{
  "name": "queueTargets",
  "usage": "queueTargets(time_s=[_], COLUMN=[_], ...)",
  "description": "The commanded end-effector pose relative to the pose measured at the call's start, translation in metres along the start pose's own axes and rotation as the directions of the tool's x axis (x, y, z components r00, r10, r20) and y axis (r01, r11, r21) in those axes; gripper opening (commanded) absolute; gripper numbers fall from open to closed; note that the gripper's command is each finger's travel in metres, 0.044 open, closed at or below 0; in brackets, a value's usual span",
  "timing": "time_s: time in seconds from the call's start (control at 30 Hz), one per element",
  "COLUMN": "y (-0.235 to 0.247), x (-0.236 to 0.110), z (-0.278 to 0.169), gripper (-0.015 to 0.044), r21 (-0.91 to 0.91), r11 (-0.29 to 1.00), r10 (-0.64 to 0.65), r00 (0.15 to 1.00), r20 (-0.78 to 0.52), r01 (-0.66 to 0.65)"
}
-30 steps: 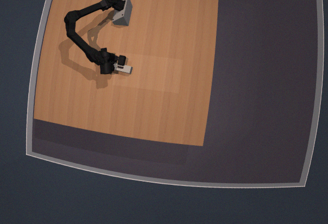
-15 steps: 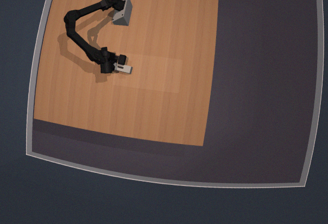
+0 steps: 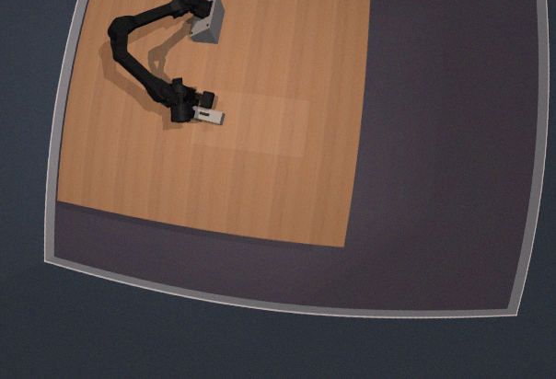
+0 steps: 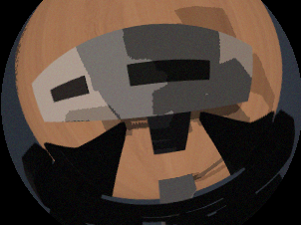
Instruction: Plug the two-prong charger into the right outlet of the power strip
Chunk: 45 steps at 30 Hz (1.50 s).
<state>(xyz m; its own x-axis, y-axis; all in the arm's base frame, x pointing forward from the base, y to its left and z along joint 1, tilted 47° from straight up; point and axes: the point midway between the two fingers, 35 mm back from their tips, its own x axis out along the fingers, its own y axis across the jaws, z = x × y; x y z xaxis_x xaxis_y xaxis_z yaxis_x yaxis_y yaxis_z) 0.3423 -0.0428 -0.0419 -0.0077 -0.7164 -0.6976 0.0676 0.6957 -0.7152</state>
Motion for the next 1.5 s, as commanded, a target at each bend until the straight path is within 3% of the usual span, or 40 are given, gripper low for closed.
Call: queueTargets(time_s=[0.0, 1.47], y=[-0.001, 0.001], x=[-0.001, 0.003], z=[-0.001, -0.046], gripper=[0.044, 0.044], r21=[0.006, 0.005], r11=[1.0, 1.0], r10=[-0.003, -0.003], r00=[1.0, 1.0], r20=[0.007, 0.006], r01=[0.003, 0.003])
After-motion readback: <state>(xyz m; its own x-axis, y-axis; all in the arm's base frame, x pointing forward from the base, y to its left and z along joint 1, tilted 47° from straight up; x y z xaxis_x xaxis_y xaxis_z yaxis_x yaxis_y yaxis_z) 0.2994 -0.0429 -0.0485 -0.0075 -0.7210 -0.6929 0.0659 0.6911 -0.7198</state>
